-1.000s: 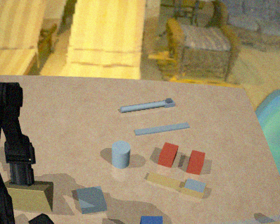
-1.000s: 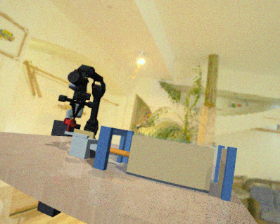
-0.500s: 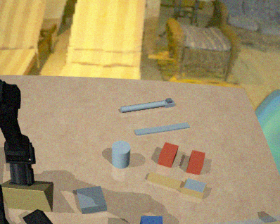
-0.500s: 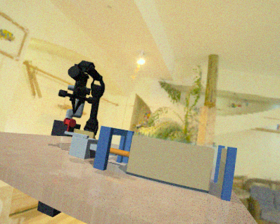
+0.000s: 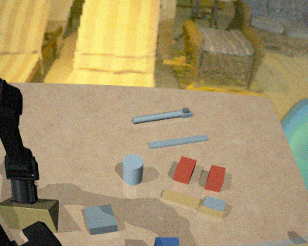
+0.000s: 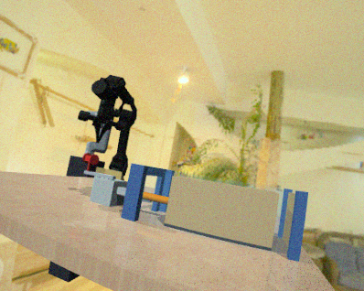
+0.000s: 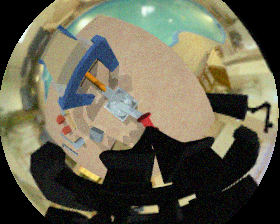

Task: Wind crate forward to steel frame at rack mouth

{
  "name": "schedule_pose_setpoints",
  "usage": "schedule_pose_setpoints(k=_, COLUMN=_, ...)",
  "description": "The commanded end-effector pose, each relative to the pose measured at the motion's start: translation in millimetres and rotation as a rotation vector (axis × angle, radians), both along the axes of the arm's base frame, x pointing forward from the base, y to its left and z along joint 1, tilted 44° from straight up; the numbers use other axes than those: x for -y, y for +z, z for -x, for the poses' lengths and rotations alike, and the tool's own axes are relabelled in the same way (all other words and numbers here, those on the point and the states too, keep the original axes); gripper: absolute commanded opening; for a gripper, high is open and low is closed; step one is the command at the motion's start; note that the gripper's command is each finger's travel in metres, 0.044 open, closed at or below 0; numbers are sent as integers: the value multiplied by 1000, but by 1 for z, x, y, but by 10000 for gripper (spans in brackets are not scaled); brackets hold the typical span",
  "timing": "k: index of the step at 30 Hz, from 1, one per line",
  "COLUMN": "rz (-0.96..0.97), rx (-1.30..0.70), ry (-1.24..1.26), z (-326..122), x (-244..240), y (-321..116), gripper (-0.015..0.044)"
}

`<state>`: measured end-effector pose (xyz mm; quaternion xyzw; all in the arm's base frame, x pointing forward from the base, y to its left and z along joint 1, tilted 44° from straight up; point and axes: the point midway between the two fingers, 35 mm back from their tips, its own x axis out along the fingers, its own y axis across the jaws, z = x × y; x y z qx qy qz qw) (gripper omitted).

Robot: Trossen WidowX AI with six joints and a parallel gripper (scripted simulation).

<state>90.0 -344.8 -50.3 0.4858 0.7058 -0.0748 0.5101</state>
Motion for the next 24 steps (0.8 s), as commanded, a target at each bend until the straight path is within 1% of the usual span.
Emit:
schedule_pose_setpoints(k=1, rz=5, rx=-3, ry=-2, z=0, x=1, y=1, gripper=0)
schedule_pose_setpoints(k=10, rz=5, rx=-3, ry=-2, z=0, x=1, y=1, gripper=0)
schedule_pose_setpoints(k=13, rz=31, rx=26, ry=-21, z=3, x=-1, y=-1, gripper=79)
schedule_pose_setpoints(k=24, rz=259, rx=202, ry=-153, z=23, x=-19, y=-2, gripper=368)
